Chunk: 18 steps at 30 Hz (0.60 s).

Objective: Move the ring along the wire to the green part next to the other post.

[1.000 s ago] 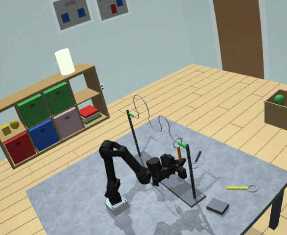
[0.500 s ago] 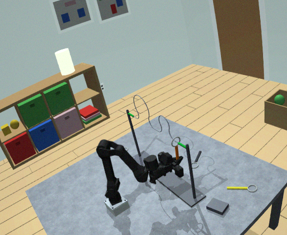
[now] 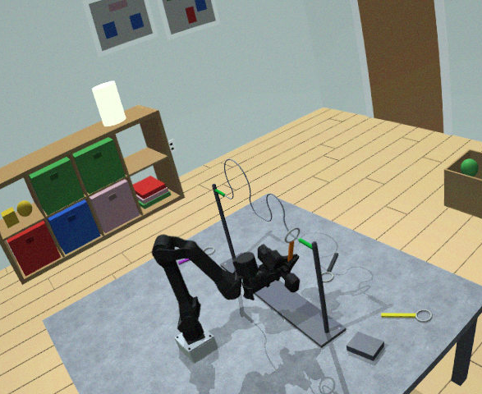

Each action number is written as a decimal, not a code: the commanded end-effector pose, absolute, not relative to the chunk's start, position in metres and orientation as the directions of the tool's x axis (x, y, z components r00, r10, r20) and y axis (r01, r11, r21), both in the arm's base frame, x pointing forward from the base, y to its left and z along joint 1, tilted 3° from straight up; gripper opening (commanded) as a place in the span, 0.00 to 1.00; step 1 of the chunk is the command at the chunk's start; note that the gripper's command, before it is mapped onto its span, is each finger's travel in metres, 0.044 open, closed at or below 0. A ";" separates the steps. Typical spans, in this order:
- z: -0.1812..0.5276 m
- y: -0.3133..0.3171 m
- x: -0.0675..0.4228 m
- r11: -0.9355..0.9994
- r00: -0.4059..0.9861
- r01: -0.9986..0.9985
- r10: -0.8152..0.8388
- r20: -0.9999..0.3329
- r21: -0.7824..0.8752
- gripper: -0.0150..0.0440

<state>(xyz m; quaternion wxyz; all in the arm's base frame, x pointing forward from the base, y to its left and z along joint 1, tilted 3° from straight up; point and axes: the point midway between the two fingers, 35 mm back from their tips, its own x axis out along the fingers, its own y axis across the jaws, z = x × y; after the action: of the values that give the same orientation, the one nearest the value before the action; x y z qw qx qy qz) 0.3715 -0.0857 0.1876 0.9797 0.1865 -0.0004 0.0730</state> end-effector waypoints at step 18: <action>0.225 -0.038 0.339 0.717 0.955 -0.130 0.275 -0.107 0.685 0.00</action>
<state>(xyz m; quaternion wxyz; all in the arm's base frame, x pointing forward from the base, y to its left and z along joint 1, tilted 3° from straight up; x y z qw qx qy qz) 0.3453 -0.0445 0.2143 0.9325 0.3363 0.0865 0.0990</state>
